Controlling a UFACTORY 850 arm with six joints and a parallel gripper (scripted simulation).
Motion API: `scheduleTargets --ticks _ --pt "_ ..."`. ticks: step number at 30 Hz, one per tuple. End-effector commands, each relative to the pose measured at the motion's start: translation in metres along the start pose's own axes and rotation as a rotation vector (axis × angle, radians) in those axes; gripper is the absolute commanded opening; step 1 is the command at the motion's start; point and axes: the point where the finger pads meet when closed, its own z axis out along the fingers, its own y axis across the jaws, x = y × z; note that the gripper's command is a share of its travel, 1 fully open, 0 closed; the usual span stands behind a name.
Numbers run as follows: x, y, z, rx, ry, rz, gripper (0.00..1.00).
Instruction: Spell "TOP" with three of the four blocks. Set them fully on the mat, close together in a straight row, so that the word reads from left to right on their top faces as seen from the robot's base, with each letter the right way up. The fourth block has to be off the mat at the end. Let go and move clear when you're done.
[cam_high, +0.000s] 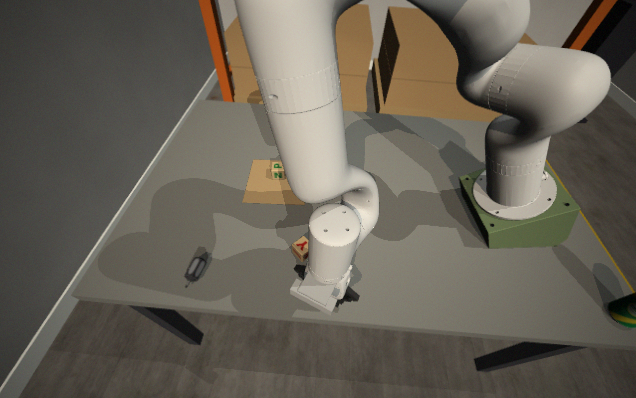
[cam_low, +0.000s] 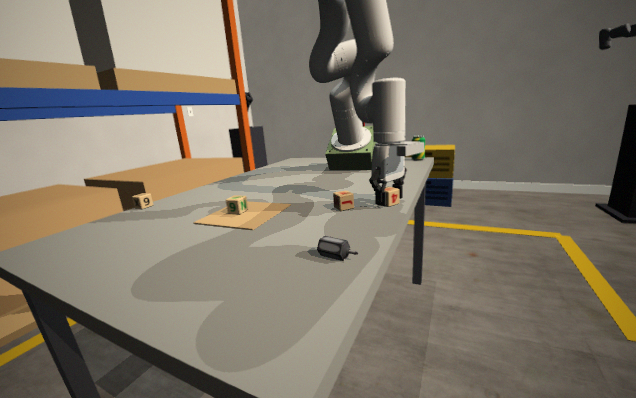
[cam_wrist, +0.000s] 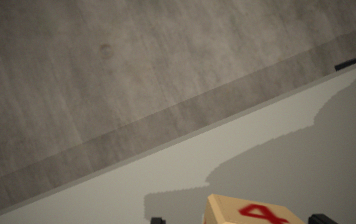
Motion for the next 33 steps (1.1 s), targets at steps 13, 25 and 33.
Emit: scheduleTargets --ticks 13,25,33 --pt "0.0005 0.0003 -0.0003 -0.001 0.001 0.000 0.87" --pt "0.0005 0.0003 -0.0003 -0.001 0.001 0.000 0.87" --pt "0.0005 0.0003 -0.0003 -0.001 0.001 0.000 0.65"
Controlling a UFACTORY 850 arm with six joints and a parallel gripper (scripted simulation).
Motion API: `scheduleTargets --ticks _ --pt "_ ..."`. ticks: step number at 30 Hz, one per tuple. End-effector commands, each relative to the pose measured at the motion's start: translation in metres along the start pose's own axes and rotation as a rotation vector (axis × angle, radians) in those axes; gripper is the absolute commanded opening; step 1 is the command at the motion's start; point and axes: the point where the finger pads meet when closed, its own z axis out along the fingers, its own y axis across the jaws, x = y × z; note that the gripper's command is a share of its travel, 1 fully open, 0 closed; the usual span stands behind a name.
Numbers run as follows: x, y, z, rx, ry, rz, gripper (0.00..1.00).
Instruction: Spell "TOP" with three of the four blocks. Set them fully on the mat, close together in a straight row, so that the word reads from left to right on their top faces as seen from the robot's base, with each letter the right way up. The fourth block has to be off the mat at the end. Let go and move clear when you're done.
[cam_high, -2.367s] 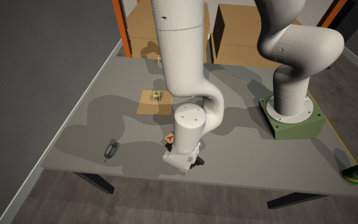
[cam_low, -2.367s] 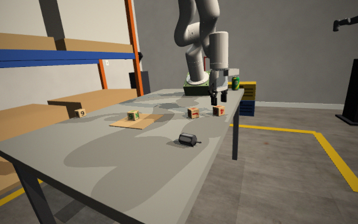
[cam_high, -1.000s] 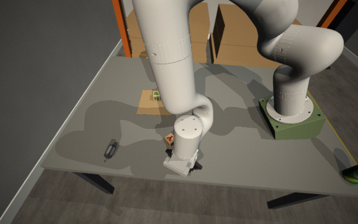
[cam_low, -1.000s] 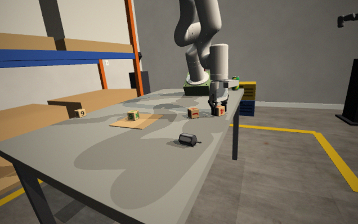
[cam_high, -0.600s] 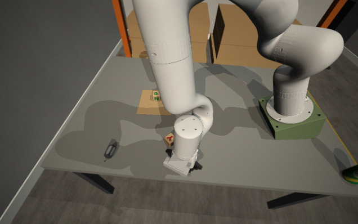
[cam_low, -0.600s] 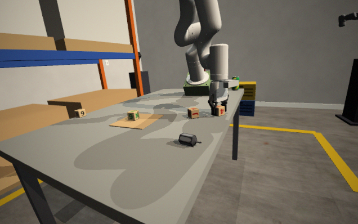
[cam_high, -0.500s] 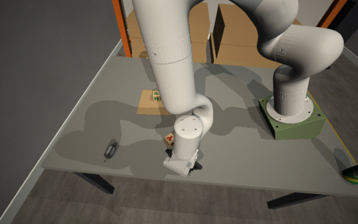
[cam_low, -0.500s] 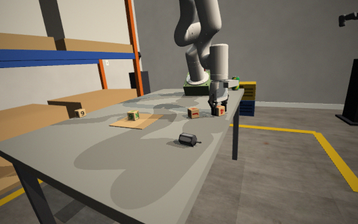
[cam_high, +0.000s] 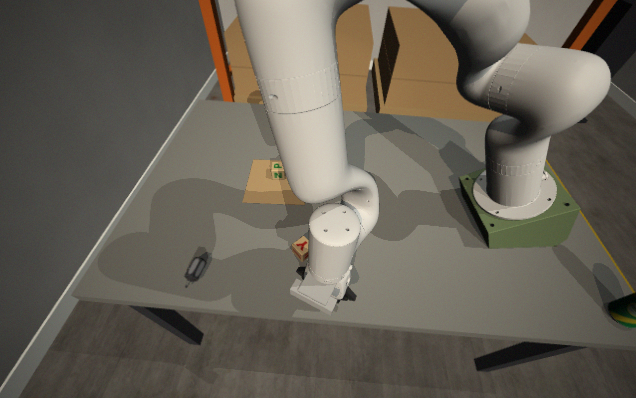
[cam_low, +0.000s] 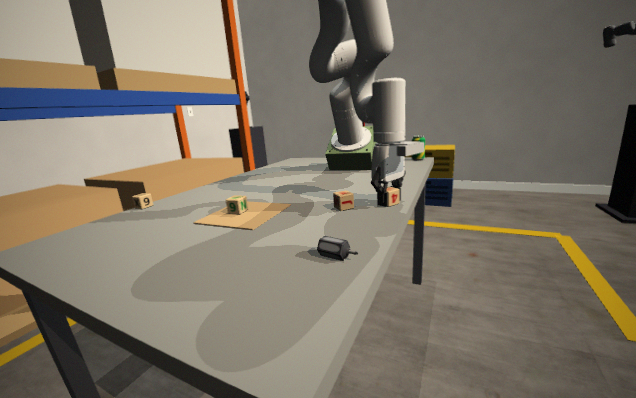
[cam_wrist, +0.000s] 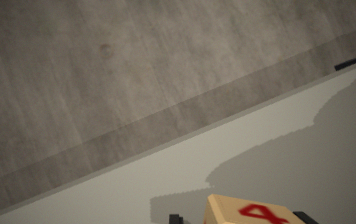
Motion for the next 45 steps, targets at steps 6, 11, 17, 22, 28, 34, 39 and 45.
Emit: scheduleTargets --ticks 6,11,17,22,28,34,39,45 --pt "0.0006 0.0004 -0.0004 -0.001 0.001 0.000 0.65" --pt "0.0006 0.0004 -0.0004 -0.001 0.001 0.000 0.44" --pt "0.0006 0.0004 -0.0004 -0.001 0.001 0.000 0.44" --pt "0.0006 0.0004 -0.0004 -0.001 0.001 0.000 0.44" --pt "0.0006 0.0004 -0.0004 -0.001 0.001 0.000 0.44" --pt "0.0006 0.0004 -0.0004 -0.001 0.001 0.000 0.44" --pt "0.0006 0.0004 -0.0004 -0.001 0.001 0.000 0.44" --pt "0.0006 0.0004 -0.0004 -0.001 0.001 0.000 0.44"
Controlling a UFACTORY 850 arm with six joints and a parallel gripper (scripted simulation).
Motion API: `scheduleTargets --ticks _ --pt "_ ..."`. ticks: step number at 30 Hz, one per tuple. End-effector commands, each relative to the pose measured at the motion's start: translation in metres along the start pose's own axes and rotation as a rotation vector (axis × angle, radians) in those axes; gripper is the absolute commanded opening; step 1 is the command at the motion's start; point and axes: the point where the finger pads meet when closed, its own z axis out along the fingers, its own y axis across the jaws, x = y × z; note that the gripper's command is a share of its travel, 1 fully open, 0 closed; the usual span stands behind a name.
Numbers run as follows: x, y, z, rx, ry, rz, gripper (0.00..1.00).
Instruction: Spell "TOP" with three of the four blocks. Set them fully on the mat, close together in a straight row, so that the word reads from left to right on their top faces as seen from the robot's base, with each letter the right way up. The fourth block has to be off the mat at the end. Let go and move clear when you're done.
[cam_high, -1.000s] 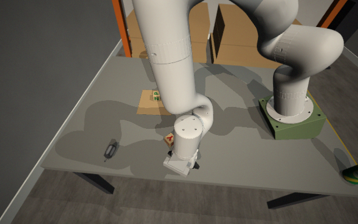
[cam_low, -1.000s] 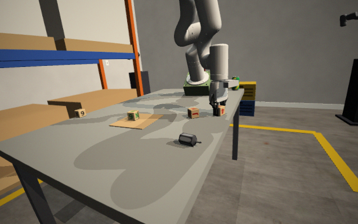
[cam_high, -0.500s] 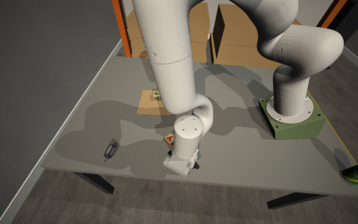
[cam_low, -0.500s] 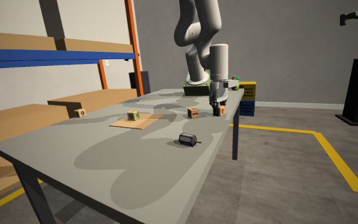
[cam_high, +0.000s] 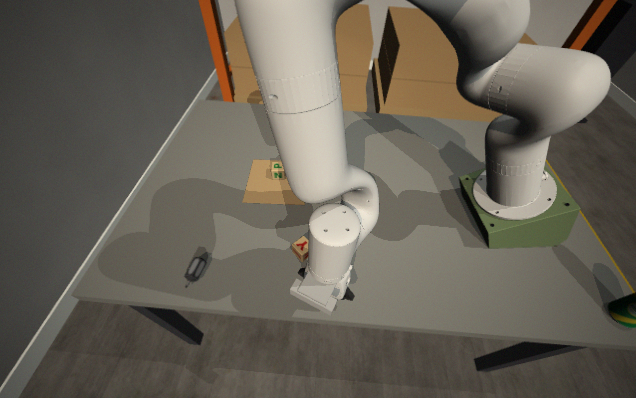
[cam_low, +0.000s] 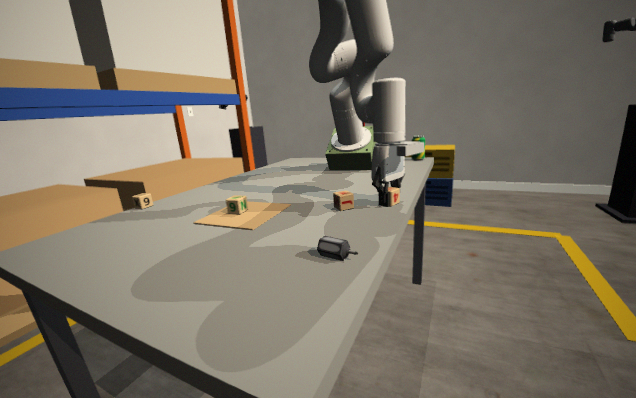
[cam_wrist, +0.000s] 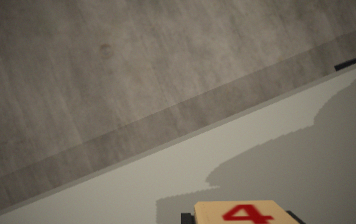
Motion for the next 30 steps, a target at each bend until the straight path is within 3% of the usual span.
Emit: scheduleTargets --ticks 1,8,21,30 --pt "0.001 0.000 -0.001 -0.001 0.001 0.000 0.44" --pt "0.001 0.000 -0.009 -0.001 0.001 0.000 0.44" --pt "0.000 0.000 -0.076 -0.001 0.001 0.000 0.44" --pt "0.000 0.000 -0.099 -0.001 0.001 0.000 0.44"
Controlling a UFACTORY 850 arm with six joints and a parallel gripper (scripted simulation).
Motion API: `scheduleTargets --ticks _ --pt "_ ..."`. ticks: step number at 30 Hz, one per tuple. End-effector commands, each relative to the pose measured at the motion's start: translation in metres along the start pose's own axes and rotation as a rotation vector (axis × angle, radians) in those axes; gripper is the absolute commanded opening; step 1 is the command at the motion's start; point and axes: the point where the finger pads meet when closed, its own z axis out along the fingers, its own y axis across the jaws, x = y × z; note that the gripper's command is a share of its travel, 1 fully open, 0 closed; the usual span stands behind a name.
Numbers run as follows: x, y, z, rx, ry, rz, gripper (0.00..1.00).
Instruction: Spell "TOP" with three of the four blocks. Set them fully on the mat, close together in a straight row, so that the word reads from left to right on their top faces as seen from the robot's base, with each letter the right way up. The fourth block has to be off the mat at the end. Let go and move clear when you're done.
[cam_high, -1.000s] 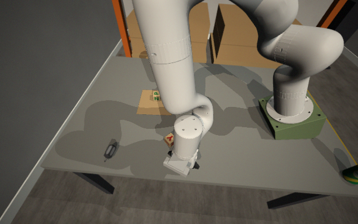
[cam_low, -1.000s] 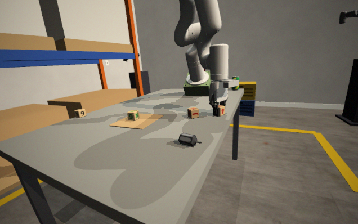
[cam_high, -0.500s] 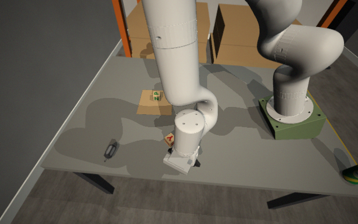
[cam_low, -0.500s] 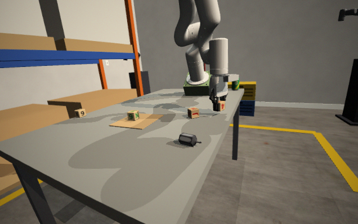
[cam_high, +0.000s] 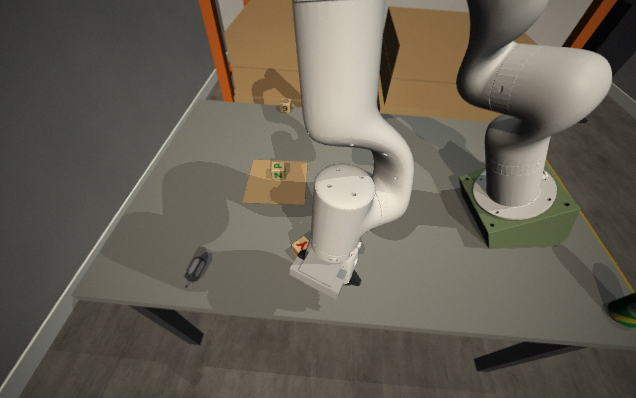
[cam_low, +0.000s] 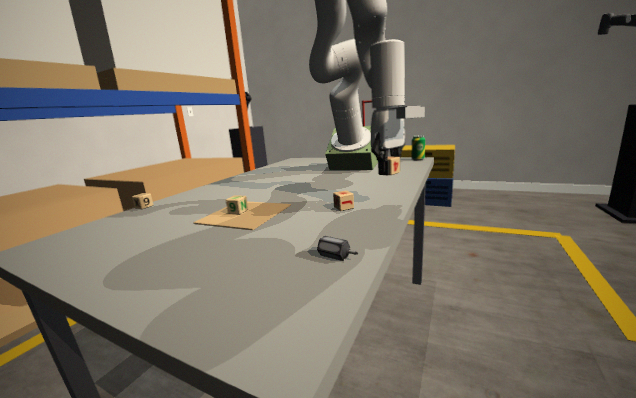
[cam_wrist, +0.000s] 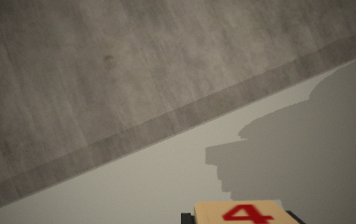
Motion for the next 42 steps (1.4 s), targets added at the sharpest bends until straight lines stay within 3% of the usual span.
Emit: scheduleTargets --ticks 1,13,17,20,25,27,28,30,34,42 --pt "0.001 0.001 -0.011 0.011 -0.018 -0.002 0.44" --pt "0.001 0.001 -0.012 0.011 -0.018 -0.002 0.44" --pt "0.002 0.012 -0.010 0.004 -0.003 -0.006 0.44" --pt "0.004 0.039 -0.006 -0.013 0.031 -0.016 0.44" --pt "-0.004 0.109 0.000 -0.047 0.101 -0.058 0.44" --pt "-0.004 0.109 0.000 -0.047 0.101 -0.058 0.44" --pt "-0.009 0.127 0.001 -0.052 0.114 -0.072 0.44" --pt "-0.024 0.161 0.002 -0.058 0.129 -0.101 0.44" --pt "-0.052 0.200 0.002 -0.057 0.131 -0.141 0.44" --pt "-0.137 0.265 -0.005 -0.026 0.069 -0.220 0.44"
